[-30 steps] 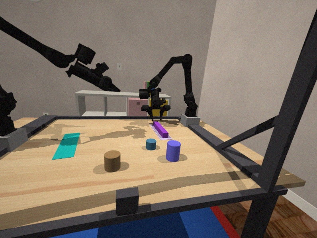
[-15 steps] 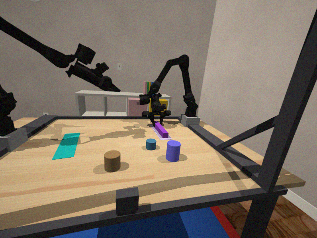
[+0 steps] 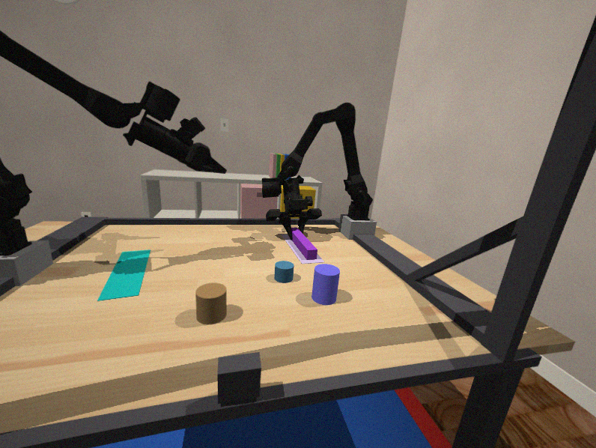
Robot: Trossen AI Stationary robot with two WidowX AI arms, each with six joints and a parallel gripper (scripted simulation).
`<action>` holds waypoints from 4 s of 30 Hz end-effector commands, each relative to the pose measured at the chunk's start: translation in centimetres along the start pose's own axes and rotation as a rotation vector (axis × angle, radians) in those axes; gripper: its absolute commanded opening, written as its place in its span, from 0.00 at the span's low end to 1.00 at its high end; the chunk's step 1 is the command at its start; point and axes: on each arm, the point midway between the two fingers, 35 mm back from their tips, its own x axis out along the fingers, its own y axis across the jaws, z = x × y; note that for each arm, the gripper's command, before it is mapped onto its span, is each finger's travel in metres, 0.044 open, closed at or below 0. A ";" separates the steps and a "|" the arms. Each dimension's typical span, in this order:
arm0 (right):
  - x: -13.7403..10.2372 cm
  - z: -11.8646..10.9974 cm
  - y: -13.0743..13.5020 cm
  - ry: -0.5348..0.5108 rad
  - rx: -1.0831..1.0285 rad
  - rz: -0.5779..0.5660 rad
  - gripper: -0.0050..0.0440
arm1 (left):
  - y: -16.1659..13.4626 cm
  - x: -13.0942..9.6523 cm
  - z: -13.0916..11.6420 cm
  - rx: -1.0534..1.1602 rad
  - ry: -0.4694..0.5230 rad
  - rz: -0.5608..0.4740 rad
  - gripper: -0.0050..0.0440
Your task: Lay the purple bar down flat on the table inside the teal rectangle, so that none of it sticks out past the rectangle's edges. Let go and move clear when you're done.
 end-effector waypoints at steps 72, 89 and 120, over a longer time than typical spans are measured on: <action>-8.5 16.3 -13.5 -0.037 1.165 -0.710 0.32 | -6.5 -6.5 -0.6 0.042 0.554 -0.047 1.00; -9.6 17.1 -14.0 -0.052 1.189 -0.732 0.32 | -6.4 -5.4 -2.2 0.047 0.582 -0.044 0.80; -9.2 16.8 -13.8 -0.042 1.190 -0.725 0.32 | -6.6 0.8 -5.8 0.043 0.570 -0.045 0.69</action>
